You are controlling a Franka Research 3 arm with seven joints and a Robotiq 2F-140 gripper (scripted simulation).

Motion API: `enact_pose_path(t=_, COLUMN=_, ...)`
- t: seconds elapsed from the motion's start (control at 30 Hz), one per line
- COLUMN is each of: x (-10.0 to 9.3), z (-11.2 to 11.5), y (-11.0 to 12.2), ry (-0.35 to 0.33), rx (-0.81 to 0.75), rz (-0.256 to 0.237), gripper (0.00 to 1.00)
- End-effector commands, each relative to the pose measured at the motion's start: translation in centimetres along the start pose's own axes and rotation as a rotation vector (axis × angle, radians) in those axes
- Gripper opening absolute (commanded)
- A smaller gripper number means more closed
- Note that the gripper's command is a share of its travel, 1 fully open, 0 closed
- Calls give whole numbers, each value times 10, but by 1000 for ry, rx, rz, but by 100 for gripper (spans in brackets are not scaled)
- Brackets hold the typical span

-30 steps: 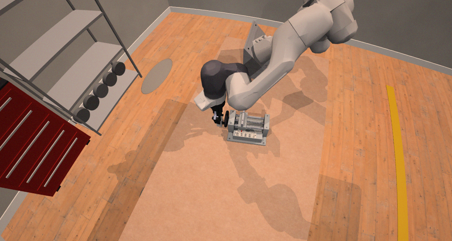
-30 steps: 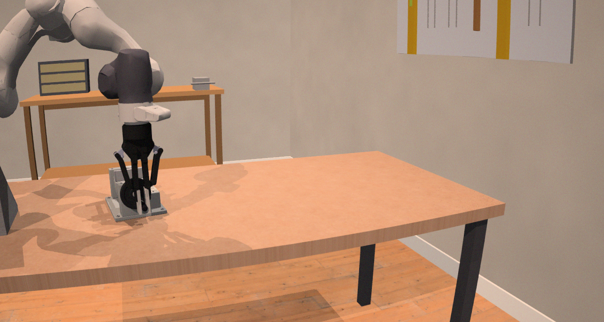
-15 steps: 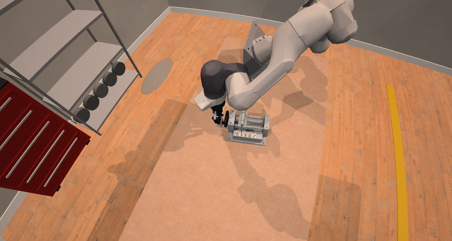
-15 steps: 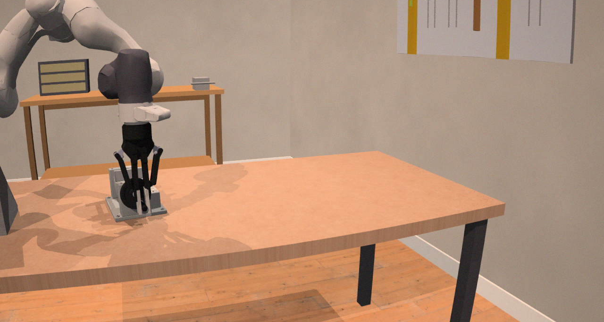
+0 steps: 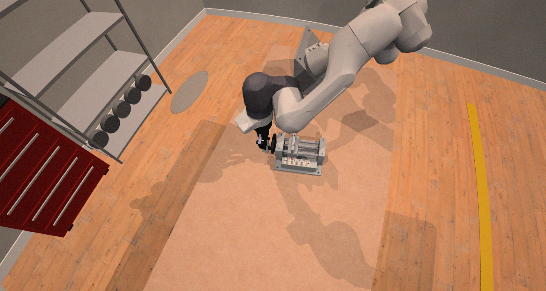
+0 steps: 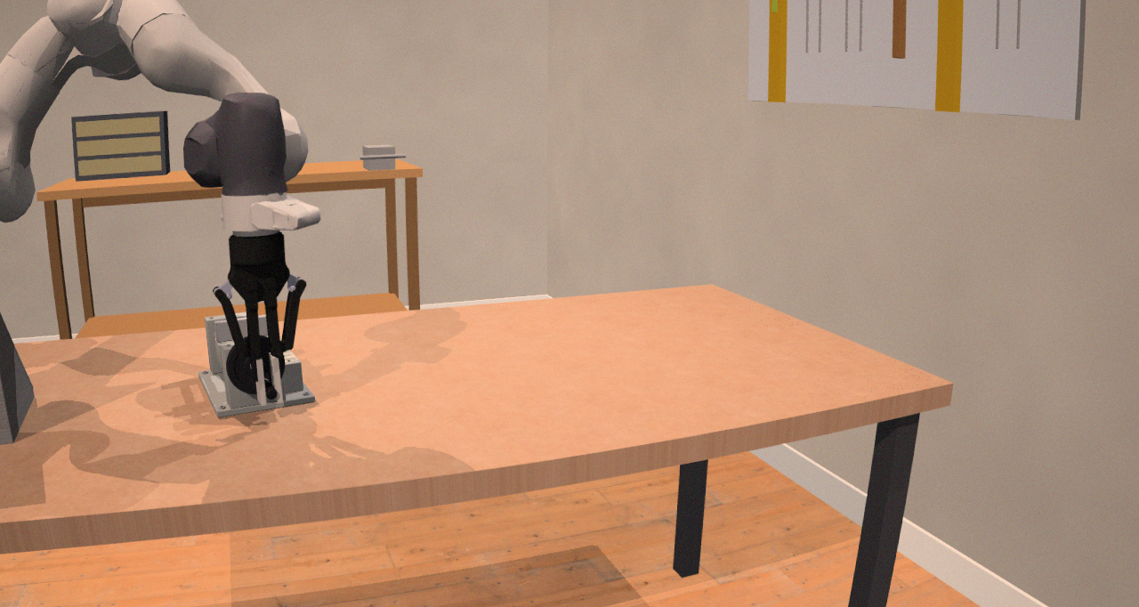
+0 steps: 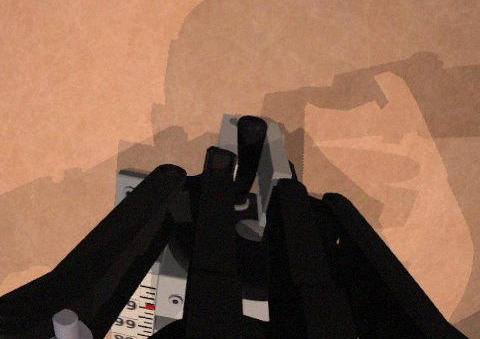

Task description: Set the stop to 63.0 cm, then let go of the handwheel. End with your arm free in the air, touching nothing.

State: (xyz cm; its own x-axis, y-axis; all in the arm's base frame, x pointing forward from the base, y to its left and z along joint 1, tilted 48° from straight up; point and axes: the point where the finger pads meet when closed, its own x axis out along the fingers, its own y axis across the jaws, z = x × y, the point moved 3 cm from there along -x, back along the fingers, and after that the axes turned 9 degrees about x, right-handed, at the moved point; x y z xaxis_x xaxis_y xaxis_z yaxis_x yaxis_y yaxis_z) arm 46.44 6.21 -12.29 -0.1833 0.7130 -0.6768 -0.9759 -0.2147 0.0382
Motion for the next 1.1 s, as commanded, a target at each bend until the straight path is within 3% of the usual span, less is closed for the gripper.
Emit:
enact_pose_path(t=0.0, x=2, z=0, y=3, ry=-2, rx=-1, rz=2, gripper=4)
enact_pose_path(t=1.07, x=2, z=-2, y=15, ry=-2, rx=-1, rz=2, gripper=4)
